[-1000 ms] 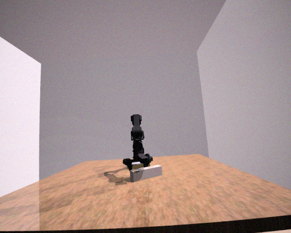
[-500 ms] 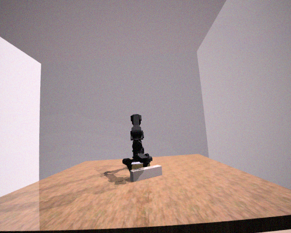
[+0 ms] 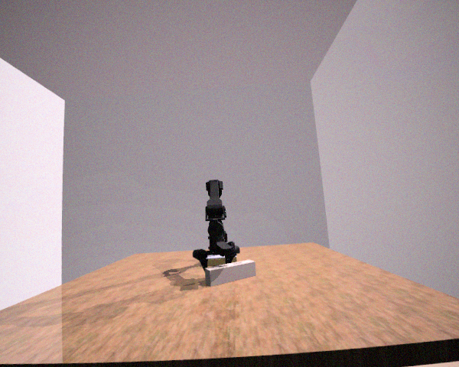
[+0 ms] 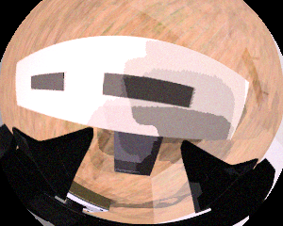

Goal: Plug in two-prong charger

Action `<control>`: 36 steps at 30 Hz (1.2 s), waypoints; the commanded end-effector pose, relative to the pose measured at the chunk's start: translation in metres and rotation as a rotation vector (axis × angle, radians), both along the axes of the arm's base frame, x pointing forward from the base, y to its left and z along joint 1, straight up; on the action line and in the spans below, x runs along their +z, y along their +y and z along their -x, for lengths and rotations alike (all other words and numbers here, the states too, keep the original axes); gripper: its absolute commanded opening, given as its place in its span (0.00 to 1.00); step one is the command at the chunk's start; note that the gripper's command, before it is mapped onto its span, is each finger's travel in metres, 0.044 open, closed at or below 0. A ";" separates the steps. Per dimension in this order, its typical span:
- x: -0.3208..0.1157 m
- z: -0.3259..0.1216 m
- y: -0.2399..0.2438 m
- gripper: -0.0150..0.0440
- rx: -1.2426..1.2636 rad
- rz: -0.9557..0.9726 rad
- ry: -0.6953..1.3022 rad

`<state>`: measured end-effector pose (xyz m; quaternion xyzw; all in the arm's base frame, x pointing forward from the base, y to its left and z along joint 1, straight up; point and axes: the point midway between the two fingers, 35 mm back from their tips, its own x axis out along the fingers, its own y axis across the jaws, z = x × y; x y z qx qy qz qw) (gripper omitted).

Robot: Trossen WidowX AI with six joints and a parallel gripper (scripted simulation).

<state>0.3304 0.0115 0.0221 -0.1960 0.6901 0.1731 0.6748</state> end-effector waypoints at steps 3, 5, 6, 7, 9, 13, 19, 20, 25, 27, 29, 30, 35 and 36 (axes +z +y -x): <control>-0.003 0.004 0.000 1.00 0.004 -0.003 0.010; -0.003 0.004 0.000 1.00 0.004 -0.003 0.010; -0.003 0.004 0.000 1.00 0.004 -0.003 0.010; -0.003 0.004 0.000 1.00 0.004 -0.003 0.010; -0.003 0.004 -0.001 1.00 0.004 -0.003 0.010; -0.003 0.007 -0.003 1.00 0.004 -0.002 0.010; -0.002 0.014 -0.007 1.00 0.004 -0.002 0.010; -0.002 0.015 -0.008 1.00 0.004 -0.002 0.011; -0.002 0.020 -0.012 1.00 0.004 -0.002 0.011; -0.002 0.022 -0.013 1.00 0.004 -0.001 0.011; -0.002 0.024 -0.015 1.00 0.004 -0.001 0.011; -0.002 0.026 -0.016 1.00 0.004 -0.001 0.011; -0.002 0.031 -0.019 1.00 0.004 -0.001 0.012; -0.002 0.032 -0.020 1.00 0.004 -0.001 0.012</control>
